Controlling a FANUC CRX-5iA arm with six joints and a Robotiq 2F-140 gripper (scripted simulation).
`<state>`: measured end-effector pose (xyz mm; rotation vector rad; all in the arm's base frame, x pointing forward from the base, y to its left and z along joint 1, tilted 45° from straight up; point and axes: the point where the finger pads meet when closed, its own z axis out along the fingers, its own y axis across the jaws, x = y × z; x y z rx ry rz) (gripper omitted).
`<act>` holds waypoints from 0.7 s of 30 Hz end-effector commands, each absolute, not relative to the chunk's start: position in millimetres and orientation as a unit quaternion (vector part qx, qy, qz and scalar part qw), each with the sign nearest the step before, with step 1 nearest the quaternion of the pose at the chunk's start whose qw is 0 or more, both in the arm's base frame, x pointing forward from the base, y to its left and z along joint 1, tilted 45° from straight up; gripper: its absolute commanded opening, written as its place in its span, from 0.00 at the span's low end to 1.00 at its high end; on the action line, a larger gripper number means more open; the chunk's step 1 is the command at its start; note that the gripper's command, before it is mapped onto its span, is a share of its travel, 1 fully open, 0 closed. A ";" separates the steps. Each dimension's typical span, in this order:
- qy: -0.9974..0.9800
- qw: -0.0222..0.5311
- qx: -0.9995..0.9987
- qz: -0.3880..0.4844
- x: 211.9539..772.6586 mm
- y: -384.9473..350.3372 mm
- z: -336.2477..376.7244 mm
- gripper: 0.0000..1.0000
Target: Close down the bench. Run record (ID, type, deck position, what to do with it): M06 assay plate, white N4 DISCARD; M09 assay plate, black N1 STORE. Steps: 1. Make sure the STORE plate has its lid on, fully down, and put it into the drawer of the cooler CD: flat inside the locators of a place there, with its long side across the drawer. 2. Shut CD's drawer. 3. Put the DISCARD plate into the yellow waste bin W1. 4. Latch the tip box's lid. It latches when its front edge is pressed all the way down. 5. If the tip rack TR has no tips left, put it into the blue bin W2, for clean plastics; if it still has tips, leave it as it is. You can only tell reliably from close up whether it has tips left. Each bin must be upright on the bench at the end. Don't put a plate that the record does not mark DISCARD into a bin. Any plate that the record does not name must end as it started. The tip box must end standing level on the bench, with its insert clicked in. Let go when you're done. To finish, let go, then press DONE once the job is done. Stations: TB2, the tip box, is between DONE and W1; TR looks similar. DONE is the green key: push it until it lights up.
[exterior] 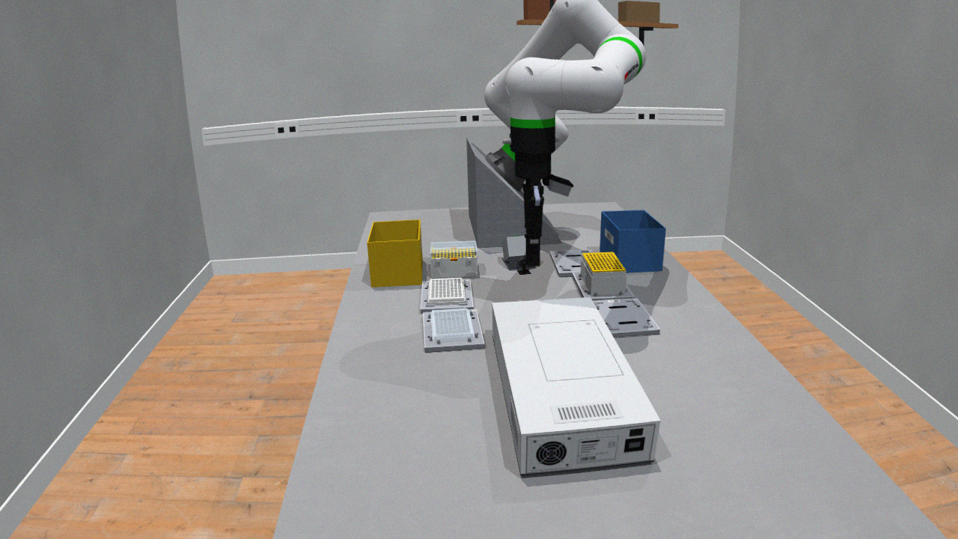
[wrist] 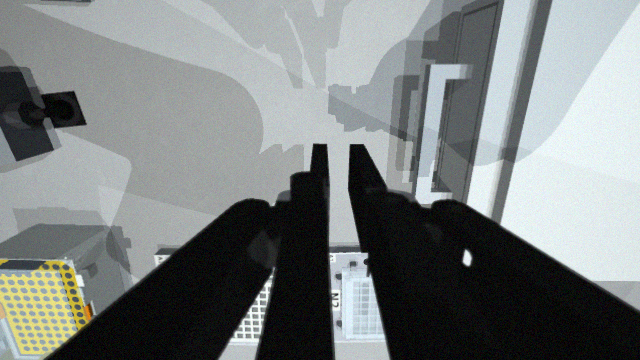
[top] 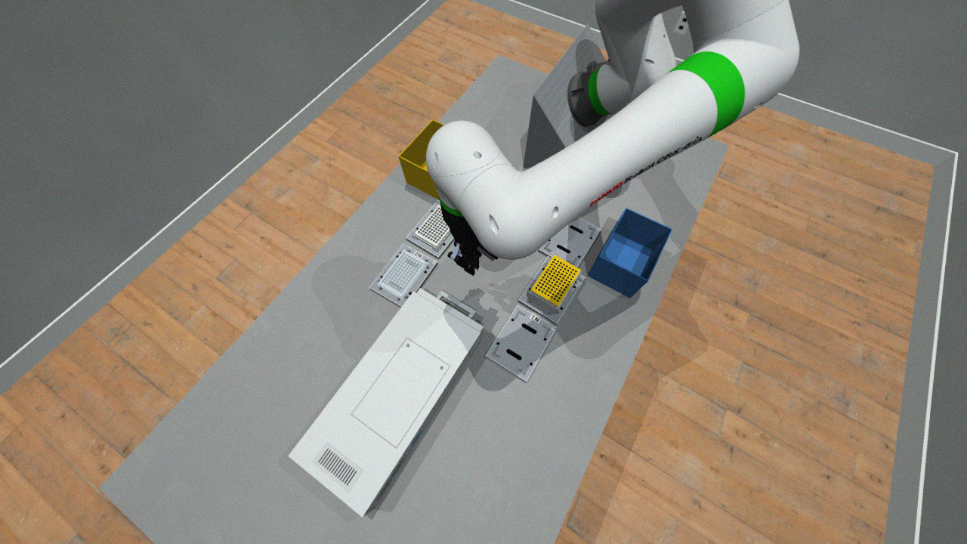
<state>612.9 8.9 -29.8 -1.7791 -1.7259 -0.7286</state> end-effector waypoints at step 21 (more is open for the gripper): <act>-0.406 0.345 -0.828 -0.173 576.3 -42.3 -72.2 0.70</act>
